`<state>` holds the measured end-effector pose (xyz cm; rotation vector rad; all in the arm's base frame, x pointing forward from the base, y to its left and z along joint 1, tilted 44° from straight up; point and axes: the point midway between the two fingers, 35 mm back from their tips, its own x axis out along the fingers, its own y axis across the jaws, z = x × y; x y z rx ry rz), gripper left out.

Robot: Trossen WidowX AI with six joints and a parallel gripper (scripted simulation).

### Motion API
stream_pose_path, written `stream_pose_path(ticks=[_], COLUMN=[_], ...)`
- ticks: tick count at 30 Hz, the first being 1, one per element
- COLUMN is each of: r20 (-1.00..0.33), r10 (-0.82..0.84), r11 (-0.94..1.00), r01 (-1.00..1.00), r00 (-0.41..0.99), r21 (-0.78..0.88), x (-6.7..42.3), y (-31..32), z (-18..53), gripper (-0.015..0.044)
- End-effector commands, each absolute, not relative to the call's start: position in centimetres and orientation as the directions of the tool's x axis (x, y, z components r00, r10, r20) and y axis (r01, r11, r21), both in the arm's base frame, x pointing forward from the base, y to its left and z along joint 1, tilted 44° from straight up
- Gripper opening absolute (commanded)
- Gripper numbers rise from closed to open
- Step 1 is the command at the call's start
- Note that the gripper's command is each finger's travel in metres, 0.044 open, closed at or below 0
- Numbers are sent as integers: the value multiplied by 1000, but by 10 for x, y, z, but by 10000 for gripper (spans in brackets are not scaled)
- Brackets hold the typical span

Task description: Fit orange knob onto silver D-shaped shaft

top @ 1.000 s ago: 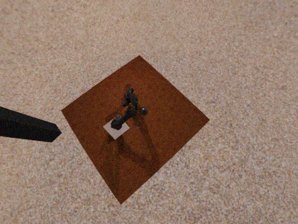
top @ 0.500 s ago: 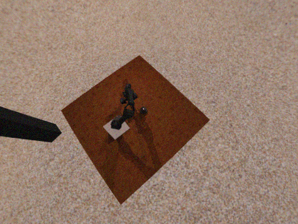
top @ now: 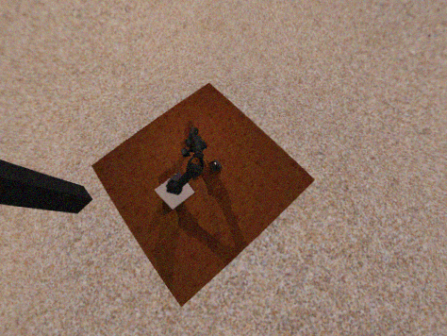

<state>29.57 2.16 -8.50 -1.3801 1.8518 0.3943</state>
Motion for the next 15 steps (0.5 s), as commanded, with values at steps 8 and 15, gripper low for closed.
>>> stream_pose_path(ticks=[8,15], r20=[-729,-729], r10=[-675,-675], r11=[358,358], r01=[-915,-915], r00=[-114,-114], r21=[-188,-188], x=[292,291], y=[9,1], z=[-100,-108], gripper=[440,440])
